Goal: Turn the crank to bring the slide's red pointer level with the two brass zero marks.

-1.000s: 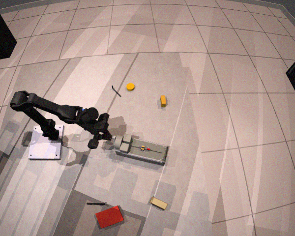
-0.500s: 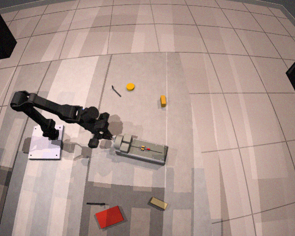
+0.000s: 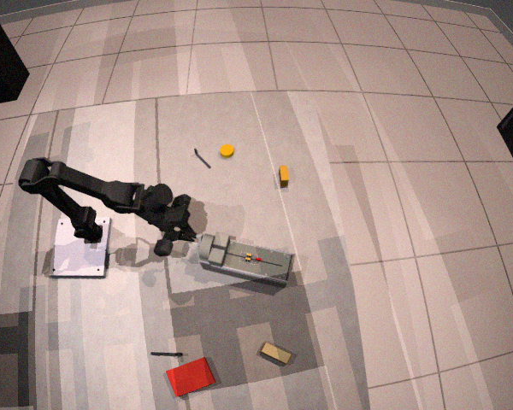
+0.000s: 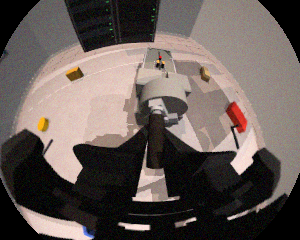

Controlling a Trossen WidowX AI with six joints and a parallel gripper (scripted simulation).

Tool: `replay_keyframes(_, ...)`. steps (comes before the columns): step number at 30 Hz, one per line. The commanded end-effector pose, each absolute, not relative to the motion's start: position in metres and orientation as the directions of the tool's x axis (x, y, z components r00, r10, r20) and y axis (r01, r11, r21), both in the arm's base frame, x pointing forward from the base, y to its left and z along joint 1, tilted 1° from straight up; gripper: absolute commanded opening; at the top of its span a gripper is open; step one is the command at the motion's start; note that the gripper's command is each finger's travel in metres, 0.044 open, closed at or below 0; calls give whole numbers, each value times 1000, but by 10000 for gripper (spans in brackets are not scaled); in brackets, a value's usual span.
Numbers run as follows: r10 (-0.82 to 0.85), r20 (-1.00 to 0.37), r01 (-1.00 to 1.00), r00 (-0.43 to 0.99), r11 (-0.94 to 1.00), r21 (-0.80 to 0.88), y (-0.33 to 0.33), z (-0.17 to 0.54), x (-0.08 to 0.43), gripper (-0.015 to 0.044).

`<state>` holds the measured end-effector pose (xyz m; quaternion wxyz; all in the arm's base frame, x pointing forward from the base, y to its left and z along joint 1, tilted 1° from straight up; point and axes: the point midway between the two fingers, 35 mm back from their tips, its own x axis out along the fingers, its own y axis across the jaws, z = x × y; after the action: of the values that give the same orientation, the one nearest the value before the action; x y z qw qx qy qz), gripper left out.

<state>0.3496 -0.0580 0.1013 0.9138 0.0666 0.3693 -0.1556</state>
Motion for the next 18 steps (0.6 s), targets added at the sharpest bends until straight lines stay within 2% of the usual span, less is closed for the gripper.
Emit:
replay_keyframes(1, -213, -700, 315, 681, 949, 17, -50, 97, 352, 0)
replay_keyframes(18, -213, -700, 315, 681, 949, 18, -45, 90, 354, 0)
